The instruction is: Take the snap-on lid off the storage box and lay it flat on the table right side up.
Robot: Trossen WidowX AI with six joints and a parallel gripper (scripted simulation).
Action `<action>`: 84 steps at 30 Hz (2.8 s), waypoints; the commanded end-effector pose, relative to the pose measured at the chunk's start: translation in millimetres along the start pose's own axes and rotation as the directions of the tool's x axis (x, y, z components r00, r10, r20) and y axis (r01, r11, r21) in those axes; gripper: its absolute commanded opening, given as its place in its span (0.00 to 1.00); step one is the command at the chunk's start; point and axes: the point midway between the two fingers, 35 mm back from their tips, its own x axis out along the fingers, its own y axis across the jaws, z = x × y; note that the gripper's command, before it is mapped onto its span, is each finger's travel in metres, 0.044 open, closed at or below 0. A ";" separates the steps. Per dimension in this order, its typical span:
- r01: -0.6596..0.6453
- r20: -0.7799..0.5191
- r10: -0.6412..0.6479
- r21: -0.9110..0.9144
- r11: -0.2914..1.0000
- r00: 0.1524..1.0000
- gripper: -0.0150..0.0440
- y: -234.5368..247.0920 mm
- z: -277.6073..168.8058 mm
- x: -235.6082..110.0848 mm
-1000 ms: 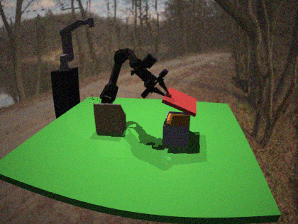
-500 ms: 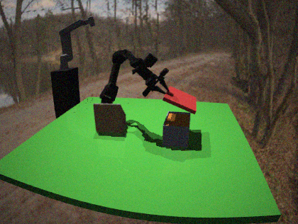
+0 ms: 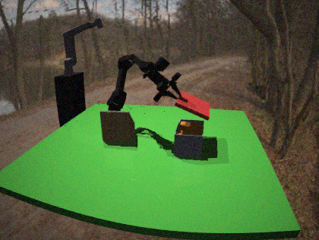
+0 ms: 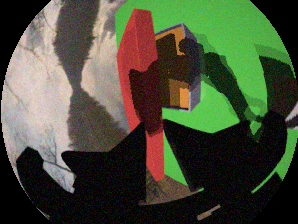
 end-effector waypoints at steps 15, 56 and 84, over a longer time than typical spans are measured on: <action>-0.009 0.002 0.009 -0.002 1.000 1.000 0.25 0.9 -37.8 -3.0; -0.010 0.000 0.010 0.001 1.000 1.000 0.25 -1.2 -120.4 -5.6; -0.010 -0.003 0.010 0.002 1.000 1.000 0.25 -2.5 -176.8 -7.9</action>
